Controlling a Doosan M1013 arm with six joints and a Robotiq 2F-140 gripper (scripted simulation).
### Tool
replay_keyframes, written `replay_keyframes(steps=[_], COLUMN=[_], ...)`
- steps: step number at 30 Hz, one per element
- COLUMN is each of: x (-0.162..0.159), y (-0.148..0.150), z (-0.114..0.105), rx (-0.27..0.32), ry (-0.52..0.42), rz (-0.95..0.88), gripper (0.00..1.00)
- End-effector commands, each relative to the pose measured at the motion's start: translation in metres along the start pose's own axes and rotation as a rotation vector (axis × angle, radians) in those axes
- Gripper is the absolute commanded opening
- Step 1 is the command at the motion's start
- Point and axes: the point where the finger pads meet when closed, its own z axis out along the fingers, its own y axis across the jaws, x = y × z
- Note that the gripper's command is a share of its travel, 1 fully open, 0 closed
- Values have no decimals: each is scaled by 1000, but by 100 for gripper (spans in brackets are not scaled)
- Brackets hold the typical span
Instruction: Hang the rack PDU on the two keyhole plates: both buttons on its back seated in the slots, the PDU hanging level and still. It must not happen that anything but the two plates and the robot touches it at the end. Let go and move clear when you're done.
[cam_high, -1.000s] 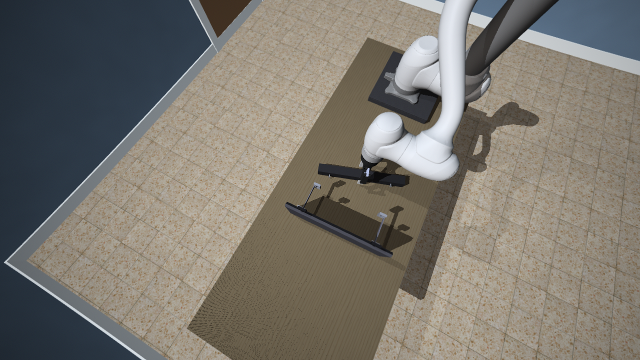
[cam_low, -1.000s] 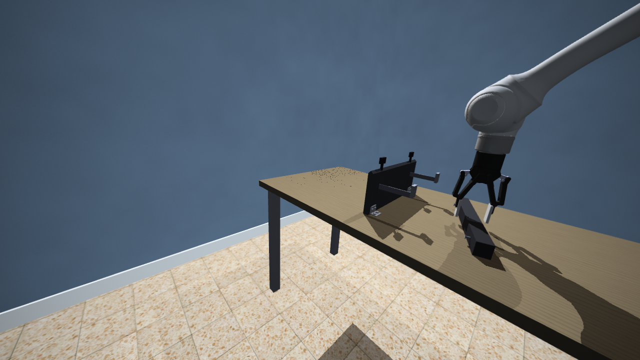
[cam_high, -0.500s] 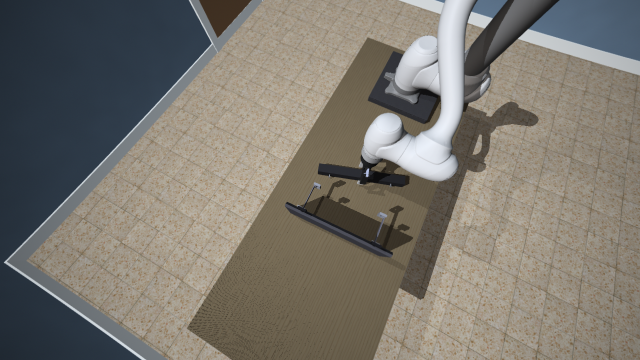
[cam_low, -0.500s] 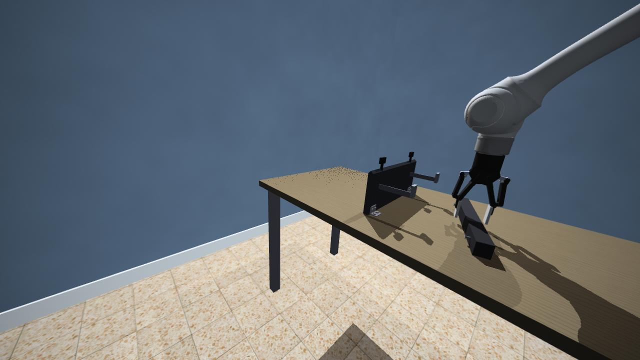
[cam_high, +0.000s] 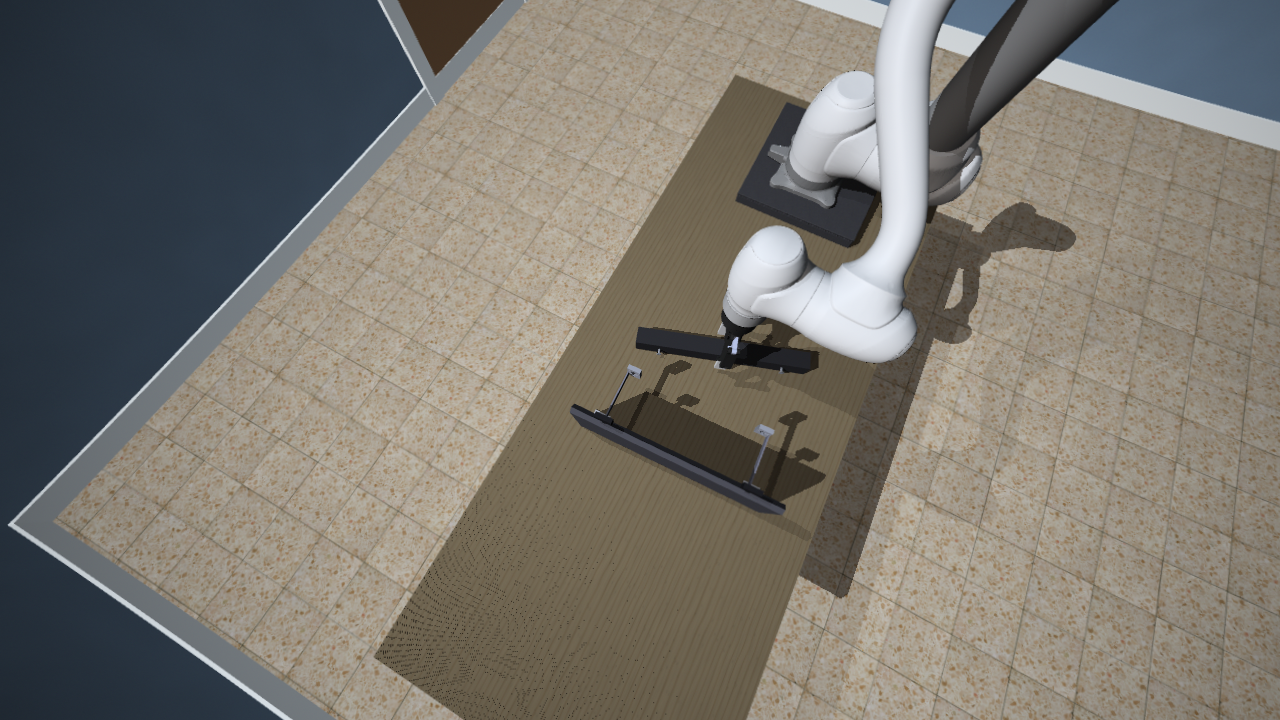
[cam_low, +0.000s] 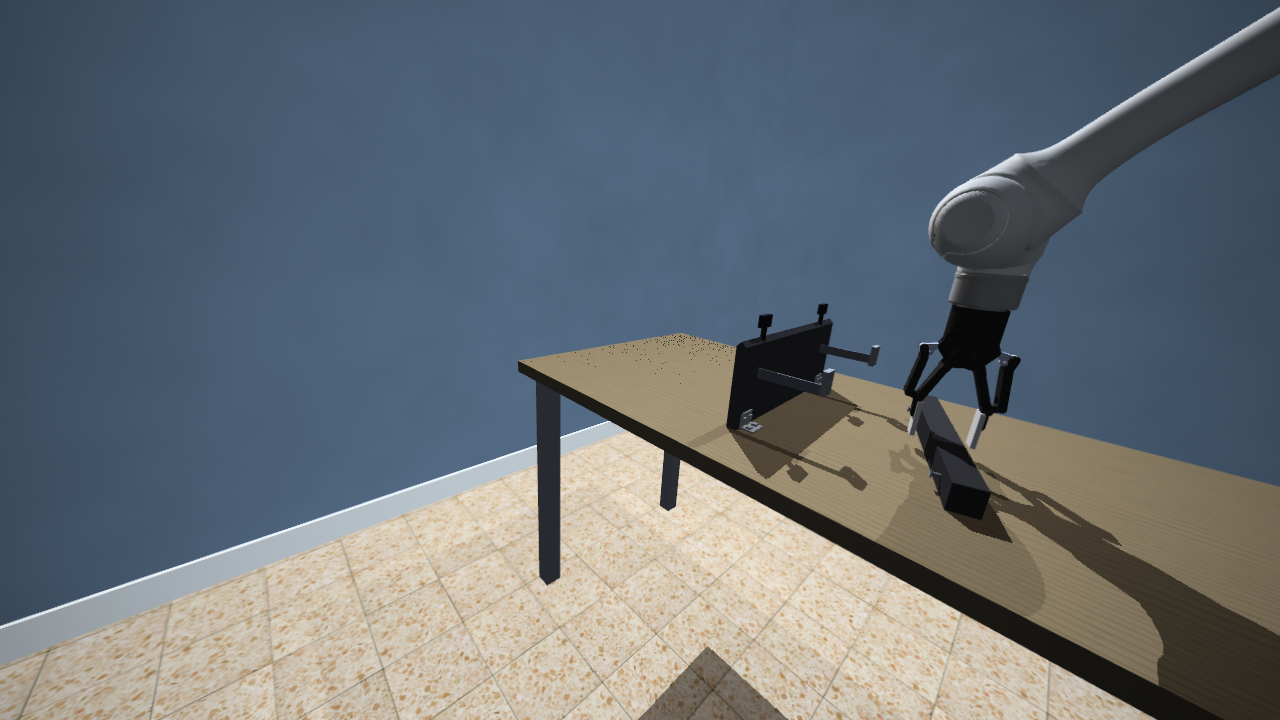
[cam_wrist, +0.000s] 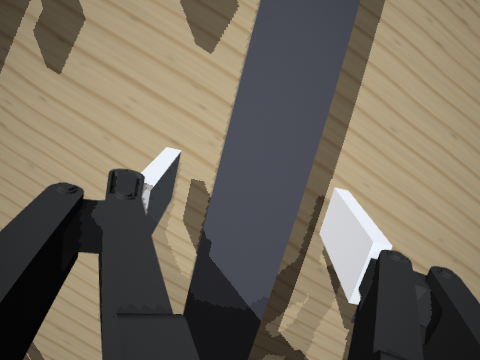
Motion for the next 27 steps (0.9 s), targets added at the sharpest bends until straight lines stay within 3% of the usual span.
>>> replay_keyframes(steps=[1,7,8,27], x=[-1,-1,-1,-1], y=[4,4,4,4], z=[5,5,5,5], rx=[-6,-6,-6,-6], ry=[-8,-8,-8,-8], rz=[12,12,12,12], gripper=[55,55,0,0])
